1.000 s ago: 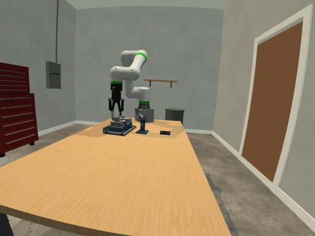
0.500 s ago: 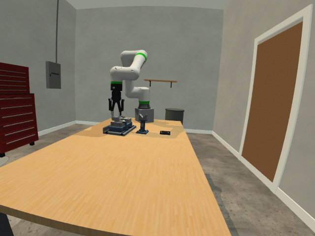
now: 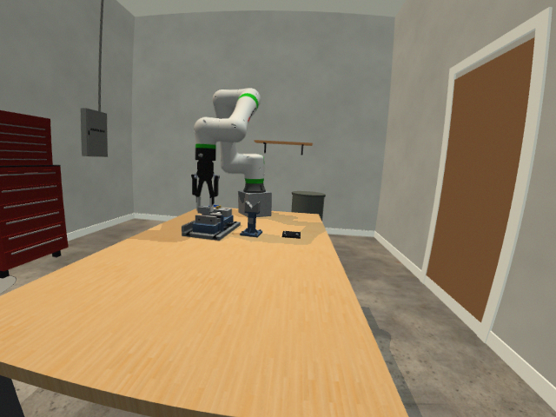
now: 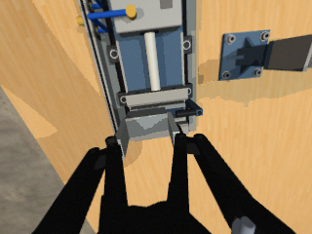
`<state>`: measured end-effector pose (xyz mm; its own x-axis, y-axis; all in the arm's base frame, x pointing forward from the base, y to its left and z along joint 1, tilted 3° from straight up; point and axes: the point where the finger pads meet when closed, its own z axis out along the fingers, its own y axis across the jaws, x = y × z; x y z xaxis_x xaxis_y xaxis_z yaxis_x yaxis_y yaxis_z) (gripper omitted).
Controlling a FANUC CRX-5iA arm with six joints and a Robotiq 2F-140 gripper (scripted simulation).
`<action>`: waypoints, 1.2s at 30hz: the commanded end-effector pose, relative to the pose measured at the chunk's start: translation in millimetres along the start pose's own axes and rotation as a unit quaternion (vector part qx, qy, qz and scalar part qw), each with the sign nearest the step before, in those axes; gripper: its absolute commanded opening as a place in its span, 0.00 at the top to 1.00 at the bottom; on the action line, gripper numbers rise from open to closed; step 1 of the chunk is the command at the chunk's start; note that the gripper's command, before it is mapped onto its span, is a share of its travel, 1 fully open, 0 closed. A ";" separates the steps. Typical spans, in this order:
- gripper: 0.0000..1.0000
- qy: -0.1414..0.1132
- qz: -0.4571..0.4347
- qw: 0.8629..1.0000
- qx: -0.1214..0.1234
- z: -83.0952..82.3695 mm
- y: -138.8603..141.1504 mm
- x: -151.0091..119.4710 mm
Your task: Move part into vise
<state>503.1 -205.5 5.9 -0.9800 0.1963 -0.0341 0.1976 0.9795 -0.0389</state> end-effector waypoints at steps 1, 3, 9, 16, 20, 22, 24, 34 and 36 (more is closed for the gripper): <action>1.00 0.000 0.000 1.000 0.000 0.2 0.0 -0.2; 1.00 0.000 0.000 1.000 0.000 0.6 0.0 -0.2; 1.00 0.000 0.000 1.000 0.000 2.0 0.0 -0.2; 1.00 0.000 0.000 1.000 0.000 3.5 0.0 -0.2; 1.00 0.000 0.000 1.000 0.000 4.9 0.0 -0.2; 1.00 0.000 0.000 1.000 0.000 5.7 0.0 -0.2; 1.00 0.000 0.000 1.000 0.000 6.4 0.0 -0.2; 1.00 0.000 0.000 1.000 0.000 9.7 0.0 -0.2; 1.00 0.000 0.000 1.000 0.000 10.5 0.0 -0.2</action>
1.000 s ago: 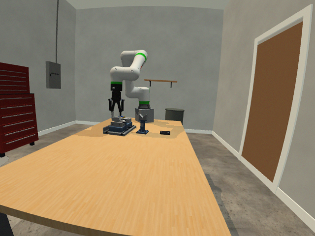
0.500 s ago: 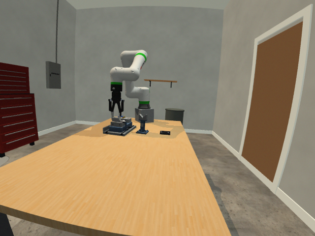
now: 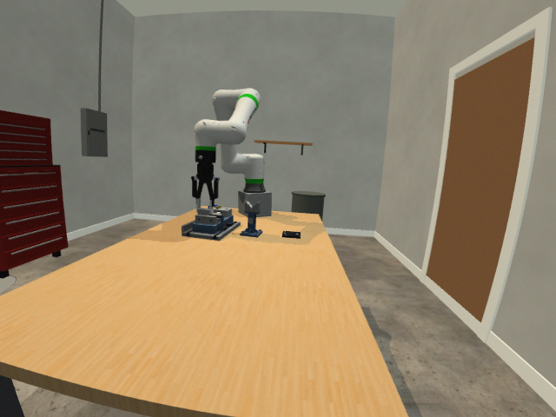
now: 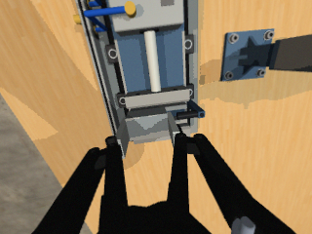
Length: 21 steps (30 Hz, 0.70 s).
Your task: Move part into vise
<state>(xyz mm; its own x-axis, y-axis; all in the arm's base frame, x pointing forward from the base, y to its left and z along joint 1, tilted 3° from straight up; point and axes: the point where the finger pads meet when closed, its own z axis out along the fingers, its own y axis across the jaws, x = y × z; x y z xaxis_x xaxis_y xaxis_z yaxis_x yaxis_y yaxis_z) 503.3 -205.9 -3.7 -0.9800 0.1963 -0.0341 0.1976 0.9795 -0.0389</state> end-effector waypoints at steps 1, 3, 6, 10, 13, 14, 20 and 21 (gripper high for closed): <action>1.00 0.000 0.000 1.000 0.000 1.2 0.0 -0.2; 1.00 0.000 0.000 1.000 0.000 2.0 0.0 -0.2; 1.00 0.000 0.000 1.000 0.000 3.1 0.0 -0.2; 1.00 0.000 0.000 1.000 0.000 4.5 0.0 -0.2; 1.00 0.000 0.000 1.000 0.000 4.9 0.0 -0.2; 1.00 0.000 0.000 1.000 0.000 5.2 0.0 -0.2; 1.00 0.000 0.000 1.000 0.000 6.8 0.0 -0.2; 1.00 0.000 0.000 1.000 0.000 7.1 0.0 -0.2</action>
